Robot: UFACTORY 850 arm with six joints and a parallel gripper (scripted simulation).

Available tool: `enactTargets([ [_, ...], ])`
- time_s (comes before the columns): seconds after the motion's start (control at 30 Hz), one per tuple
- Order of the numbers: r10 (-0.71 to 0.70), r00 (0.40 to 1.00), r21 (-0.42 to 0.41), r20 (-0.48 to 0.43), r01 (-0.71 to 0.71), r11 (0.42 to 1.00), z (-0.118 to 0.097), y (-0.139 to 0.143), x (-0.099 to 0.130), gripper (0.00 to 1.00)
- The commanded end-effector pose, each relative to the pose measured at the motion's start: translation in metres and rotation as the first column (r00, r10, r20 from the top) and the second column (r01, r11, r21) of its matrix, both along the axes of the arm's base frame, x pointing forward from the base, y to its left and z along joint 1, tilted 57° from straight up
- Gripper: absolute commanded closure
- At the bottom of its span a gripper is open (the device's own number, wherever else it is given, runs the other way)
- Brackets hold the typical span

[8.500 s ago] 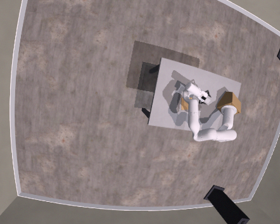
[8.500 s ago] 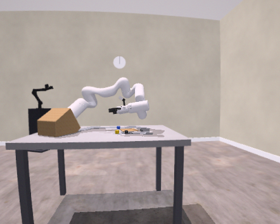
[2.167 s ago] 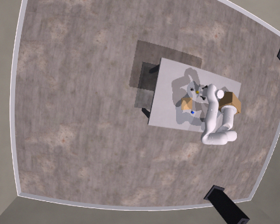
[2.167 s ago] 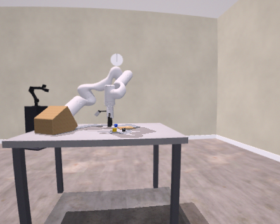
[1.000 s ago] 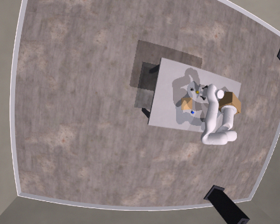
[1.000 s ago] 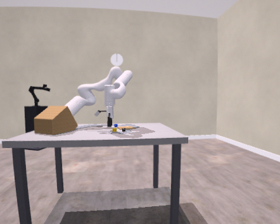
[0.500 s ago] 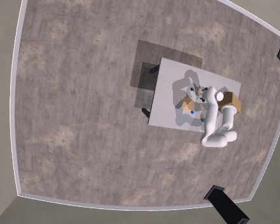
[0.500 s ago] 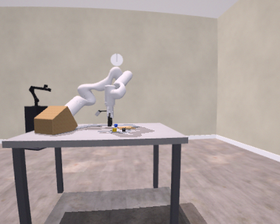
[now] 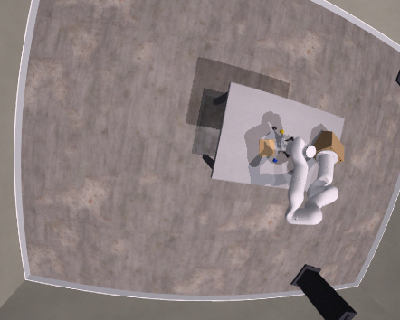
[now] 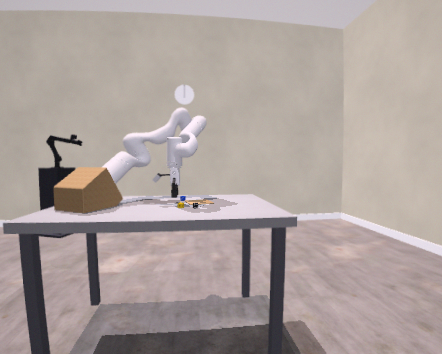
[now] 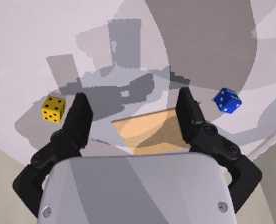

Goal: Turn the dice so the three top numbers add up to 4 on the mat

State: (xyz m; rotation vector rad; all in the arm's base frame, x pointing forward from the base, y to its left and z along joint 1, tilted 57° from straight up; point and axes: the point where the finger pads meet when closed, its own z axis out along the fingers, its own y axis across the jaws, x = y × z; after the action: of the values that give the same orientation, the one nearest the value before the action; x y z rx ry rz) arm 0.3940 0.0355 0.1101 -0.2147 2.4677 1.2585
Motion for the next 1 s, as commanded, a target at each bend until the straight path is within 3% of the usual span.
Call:
enactTargets([
  [0.0, -0.004, 1.0, -0.006, 0.0, 0.004, 1.0, 0.027, 0.018, -0.008, 0.0],
  [0.23, -0.004, 1.0, -0.006, 0.0, 0.004, 1.0, 0.067, 0.05, -0.023, 0.0],
  [0.43, -0.004, 1.0, -0.006, 0.0, 0.004, 1.0, 0.089, 0.067, -0.031, 0.0],
  [0.97, -0.004, 1.0, -0.006, 0.0, 0.004, 1.0, 0.098, 0.074, -0.035, 0.0],
])
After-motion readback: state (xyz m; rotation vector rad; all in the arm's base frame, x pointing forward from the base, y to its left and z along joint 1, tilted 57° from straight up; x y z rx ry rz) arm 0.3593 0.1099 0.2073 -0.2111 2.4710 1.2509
